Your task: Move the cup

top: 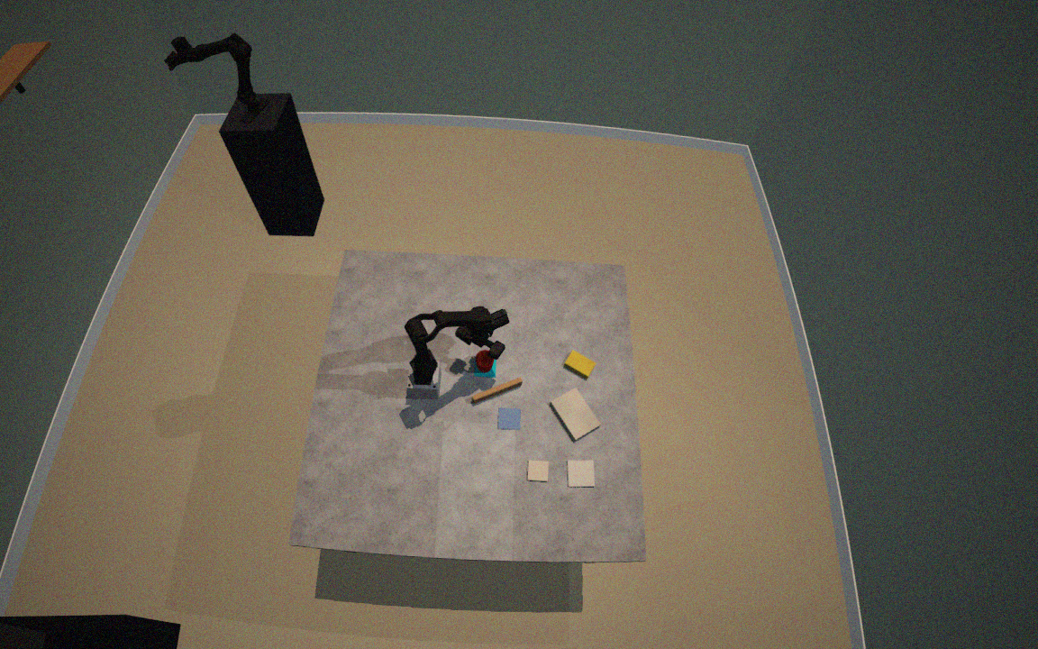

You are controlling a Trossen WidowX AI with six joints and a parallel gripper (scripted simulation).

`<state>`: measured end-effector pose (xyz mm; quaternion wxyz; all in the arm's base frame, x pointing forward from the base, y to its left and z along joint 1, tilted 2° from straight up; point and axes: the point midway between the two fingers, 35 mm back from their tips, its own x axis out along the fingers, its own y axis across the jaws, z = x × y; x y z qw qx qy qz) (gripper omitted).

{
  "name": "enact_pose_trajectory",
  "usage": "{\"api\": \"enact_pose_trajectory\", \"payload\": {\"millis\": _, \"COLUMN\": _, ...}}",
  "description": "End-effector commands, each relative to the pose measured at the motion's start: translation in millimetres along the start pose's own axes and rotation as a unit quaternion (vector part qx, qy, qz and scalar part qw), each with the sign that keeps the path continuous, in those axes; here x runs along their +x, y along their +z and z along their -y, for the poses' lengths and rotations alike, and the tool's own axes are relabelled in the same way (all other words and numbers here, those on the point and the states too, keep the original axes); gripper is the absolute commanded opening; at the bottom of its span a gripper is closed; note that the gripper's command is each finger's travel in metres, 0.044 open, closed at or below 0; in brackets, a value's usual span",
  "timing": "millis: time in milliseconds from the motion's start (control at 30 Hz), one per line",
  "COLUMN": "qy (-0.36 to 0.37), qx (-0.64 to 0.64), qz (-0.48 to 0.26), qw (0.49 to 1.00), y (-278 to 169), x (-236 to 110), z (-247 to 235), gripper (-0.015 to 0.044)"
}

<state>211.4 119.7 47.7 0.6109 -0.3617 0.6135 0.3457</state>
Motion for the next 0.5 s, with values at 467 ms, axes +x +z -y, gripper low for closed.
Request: {"api": "enact_pose_trajectory", "payload": {"millis": 467, "qy": -0.002, "qx": 0.001, "qz": 0.004, "qw": 1.0, "y": 0.8, "x": -30.7, "z": 1.1, "gripper": 0.044}}
